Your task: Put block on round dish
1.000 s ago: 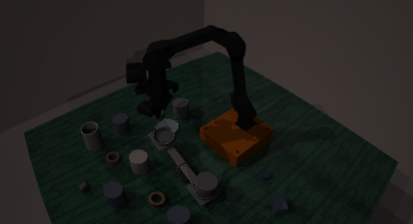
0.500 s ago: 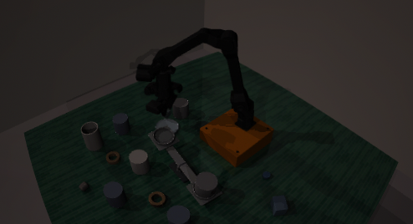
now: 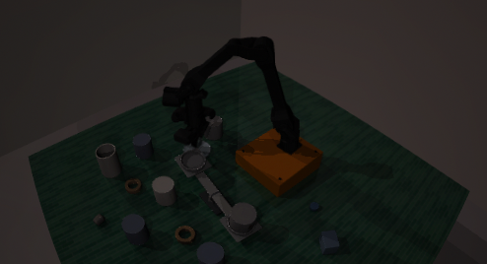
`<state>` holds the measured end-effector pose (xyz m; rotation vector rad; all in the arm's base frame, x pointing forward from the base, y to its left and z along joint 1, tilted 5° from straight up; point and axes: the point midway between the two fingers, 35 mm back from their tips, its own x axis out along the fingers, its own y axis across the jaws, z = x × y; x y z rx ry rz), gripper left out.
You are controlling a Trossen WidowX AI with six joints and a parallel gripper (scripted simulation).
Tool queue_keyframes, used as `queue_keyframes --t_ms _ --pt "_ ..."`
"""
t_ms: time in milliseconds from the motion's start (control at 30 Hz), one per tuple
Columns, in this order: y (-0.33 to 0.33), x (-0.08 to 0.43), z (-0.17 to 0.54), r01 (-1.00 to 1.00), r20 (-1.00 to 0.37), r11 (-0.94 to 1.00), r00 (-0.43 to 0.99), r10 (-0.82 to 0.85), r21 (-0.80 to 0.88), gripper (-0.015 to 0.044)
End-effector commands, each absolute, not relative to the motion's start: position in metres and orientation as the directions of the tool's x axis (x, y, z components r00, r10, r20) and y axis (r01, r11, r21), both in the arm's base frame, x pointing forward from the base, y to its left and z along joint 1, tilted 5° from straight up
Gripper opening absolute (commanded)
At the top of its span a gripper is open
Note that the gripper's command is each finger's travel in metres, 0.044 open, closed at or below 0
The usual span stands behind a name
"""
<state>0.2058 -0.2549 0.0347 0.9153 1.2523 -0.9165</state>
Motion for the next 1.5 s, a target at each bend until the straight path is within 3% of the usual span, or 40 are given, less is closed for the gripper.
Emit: queue_keyframes --t_ms 0,400,967,1467 --pt "-0.255 0.207 0.032 0.927 -0.994 0.37 0.093 -0.062 0.064 0.0" --pt "-0.256 0.209 0.014 0.927 -0.994 0.37 0.093 -0.062 0.064 0.0" --pt "-0.256 0.209 0.027 0.93 -0.994 0.361 0.099 -0.055 0.073 0.044" --pt "-0.248 0.198 0.122 0.929 -0.992 0.364 0.103 -0.069 0.071 0.044"
